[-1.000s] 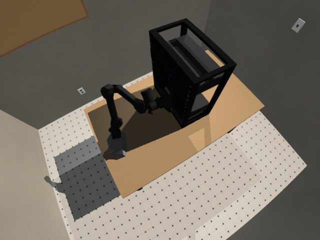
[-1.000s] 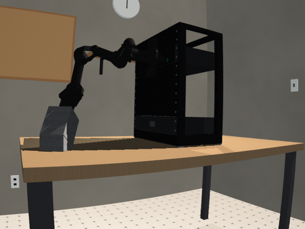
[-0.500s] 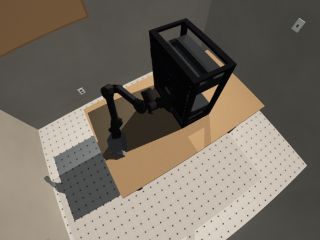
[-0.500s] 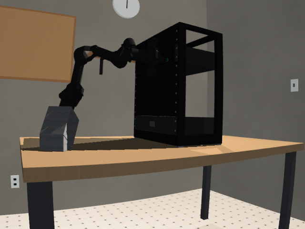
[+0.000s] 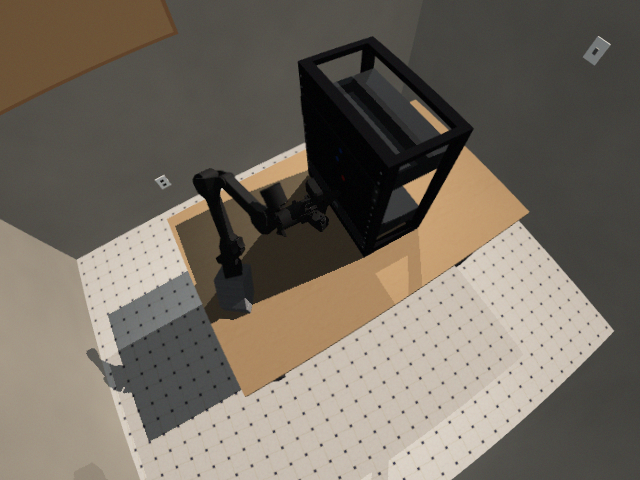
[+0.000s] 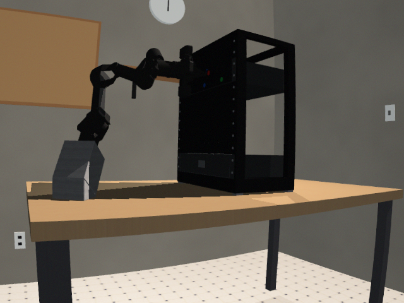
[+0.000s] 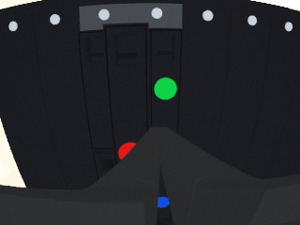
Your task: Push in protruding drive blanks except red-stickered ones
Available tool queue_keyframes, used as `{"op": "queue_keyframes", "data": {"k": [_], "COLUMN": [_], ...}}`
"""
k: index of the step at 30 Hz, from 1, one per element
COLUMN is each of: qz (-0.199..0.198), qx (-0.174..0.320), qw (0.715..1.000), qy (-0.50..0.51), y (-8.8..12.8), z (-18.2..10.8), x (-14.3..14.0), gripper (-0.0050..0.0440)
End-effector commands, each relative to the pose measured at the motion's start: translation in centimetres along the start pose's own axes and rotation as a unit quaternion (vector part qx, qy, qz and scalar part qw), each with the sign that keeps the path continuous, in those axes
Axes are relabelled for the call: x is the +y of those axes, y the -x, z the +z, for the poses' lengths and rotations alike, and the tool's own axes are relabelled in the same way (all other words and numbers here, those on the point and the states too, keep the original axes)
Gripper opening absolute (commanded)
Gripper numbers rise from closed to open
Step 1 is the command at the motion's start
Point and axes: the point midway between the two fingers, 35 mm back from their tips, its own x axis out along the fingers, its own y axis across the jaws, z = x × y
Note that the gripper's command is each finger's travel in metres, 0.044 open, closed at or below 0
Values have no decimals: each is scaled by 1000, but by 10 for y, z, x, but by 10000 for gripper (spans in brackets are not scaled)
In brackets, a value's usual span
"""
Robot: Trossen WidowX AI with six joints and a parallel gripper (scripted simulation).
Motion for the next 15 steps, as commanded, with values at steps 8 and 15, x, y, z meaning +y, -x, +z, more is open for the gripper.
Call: {"op": "queue_keyframes", "data": {"k": [8, 15], "qz": [1, 1], "qx": [4, 4], "qw": [1000, 1000], "qy": [0, 0], "y": [9, 9], "z": [-3, -3], "x": [1, 1], "gripper": [0, 0]}}
